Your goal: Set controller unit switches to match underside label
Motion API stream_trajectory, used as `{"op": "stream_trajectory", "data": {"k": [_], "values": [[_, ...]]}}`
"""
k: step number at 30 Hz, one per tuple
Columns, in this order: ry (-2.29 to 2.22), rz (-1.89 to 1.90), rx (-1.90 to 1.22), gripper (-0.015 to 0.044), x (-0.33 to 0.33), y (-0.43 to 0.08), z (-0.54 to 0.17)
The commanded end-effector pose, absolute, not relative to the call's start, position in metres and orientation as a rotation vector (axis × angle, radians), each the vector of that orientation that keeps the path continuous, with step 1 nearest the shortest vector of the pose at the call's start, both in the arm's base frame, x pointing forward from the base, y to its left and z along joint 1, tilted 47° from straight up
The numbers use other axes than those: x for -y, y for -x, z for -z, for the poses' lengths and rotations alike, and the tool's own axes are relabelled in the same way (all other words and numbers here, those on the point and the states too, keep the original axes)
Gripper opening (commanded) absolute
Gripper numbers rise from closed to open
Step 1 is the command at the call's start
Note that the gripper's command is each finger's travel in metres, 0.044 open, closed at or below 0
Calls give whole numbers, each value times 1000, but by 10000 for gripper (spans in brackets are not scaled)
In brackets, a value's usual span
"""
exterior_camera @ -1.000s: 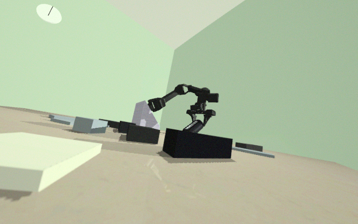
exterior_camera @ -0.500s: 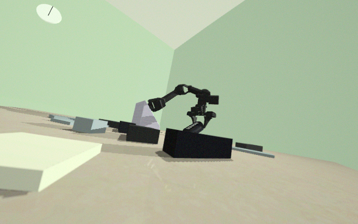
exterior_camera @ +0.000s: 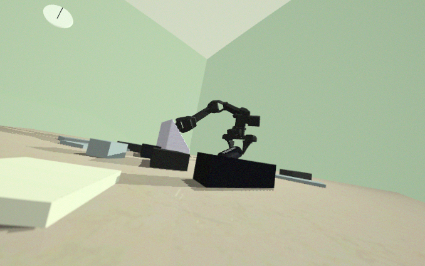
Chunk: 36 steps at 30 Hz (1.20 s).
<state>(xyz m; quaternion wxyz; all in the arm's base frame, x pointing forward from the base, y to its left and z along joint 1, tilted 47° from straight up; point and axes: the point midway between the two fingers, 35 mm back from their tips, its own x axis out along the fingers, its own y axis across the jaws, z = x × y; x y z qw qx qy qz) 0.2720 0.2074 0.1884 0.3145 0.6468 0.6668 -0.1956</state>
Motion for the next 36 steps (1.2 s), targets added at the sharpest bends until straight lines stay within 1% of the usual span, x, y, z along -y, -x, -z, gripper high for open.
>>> {"op": "stream_trajectory", "data": {"k": [1,36], "values": [[-1707,541,-1750,338,-208,-272,-183],[-1709,539,-1751,338,-234,-271,-173]]}}
